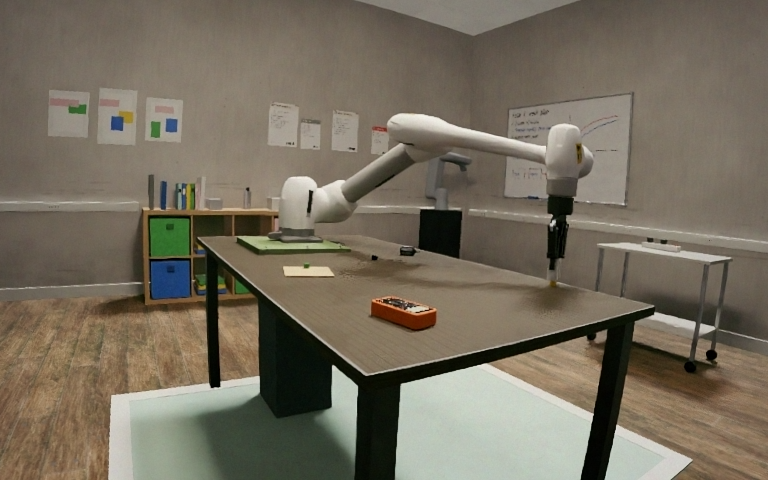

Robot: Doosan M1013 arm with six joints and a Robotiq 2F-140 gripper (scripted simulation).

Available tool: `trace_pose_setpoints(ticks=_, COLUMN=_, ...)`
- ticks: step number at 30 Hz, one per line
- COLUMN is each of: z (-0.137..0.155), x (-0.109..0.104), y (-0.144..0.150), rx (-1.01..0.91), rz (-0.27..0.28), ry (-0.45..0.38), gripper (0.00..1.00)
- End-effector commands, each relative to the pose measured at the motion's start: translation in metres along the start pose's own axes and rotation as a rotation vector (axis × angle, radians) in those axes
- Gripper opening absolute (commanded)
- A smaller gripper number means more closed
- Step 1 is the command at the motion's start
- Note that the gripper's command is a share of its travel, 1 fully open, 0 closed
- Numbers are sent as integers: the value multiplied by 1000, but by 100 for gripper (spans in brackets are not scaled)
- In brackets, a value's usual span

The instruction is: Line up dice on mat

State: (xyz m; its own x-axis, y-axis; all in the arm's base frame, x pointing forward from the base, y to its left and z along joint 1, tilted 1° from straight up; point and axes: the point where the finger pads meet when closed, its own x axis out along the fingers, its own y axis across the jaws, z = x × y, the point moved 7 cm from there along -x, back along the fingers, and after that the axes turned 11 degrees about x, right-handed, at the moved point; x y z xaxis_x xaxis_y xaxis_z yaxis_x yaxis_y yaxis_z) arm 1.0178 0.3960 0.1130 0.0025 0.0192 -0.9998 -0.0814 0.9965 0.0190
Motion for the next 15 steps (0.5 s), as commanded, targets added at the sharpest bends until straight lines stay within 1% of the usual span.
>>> trace_pose_setpoints(ticks=1, z=0, x=2, y=0, rx=0, rz=1, ry=-2, gripper=27)
trace_pose_setpoints(ticks=7, z=0, x=10, y=0, rx=0, rz=1, ry=-2, gripper=27)
trace_pose_setpoints(ticks=15, z=0, x=14, y=0, rx=0, rz=1, ry=-2, gripper=27)
